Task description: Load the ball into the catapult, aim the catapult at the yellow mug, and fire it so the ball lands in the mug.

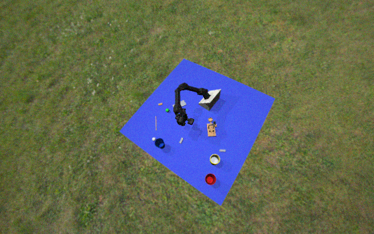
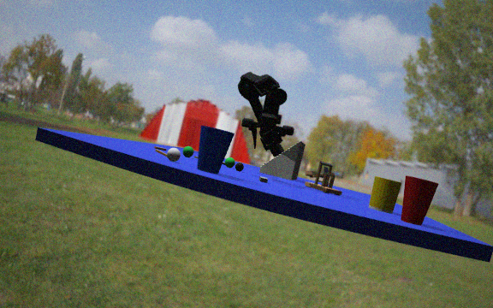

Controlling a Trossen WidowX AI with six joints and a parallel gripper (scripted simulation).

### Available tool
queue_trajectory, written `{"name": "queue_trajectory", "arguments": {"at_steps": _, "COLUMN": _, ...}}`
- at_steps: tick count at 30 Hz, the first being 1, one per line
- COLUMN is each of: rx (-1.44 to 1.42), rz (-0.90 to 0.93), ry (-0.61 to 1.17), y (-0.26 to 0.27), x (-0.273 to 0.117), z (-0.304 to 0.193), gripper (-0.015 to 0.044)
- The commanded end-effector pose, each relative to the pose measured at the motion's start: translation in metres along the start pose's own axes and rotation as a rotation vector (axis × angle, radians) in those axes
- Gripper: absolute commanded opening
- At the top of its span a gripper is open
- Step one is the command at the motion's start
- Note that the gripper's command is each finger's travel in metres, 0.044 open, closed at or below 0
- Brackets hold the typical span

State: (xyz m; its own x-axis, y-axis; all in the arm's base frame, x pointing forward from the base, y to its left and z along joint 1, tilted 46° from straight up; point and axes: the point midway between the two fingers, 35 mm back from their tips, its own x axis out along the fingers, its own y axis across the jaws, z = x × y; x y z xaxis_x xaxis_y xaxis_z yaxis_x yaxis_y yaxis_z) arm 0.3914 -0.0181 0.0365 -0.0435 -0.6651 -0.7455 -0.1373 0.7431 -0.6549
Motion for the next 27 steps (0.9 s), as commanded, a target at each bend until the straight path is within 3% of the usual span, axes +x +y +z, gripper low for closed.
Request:
{"name": "queue_trajectory", "arguments": {"at_steps": 1, "rx": 0.116, "rz": -0.048, "ry": 0.020, "y": -0.058, "x": 0.018, "z": -0.029, "gripper": 0.0300}}
{"name": "queue_trajectory", "arguments": {"at_steps": 27, "rx": 0.159, "rz": -0.065, "ry": 0.028, "y": -0.074, "x": 0.059, "z": -0.034, "gripper": 0.0300}}
